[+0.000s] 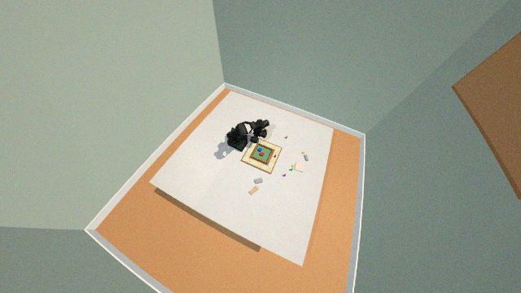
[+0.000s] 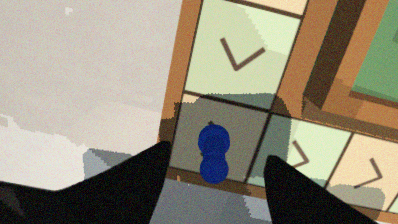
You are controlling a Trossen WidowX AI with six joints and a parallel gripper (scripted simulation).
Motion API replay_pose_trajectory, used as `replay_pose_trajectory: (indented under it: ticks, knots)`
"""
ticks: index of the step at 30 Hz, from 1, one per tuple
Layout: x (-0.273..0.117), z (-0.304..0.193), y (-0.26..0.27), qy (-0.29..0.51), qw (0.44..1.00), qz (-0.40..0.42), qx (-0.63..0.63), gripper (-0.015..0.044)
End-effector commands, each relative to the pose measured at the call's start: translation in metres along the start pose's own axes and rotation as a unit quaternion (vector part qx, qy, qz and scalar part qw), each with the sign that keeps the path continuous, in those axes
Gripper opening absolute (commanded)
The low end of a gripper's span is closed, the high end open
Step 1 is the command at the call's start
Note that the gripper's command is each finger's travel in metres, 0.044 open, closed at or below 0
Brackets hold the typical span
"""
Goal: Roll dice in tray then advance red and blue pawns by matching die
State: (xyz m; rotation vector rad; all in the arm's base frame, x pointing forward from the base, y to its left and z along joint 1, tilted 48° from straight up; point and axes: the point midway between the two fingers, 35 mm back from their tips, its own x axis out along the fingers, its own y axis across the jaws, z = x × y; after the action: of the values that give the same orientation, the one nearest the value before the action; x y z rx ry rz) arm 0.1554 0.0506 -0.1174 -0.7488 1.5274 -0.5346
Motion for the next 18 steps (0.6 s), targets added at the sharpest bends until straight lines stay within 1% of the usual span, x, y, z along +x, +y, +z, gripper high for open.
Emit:
replay_pose_trajectory:
  ticks: [1, 3, 5, 7, 10, 18]
  knots:
    - [-0.036, 0.002, 0.003, -0.003, 1.0, 0.003, 0.0, 0.0341]
    - [-0.048, 0.001, 0.002, -0.003, 1.0, 0.002, -0.001, 0.0394]
    - [-0.048, 0.001, 0.002, -0.003, 1.0, 0.002, -0.001, 0.044]
    - [-0.048, 0.001, 0.002, -0.003, 1.0, 0.002, -0.001, 0.044]
    - [-0.059, 0.003, -0.004, -0.003, 1.0, 0.002, 0.002, 0.044]
    - [-0.12, 0.002, -0.094, -0.001, 0.999, 0.0, 0.043, 0.044]
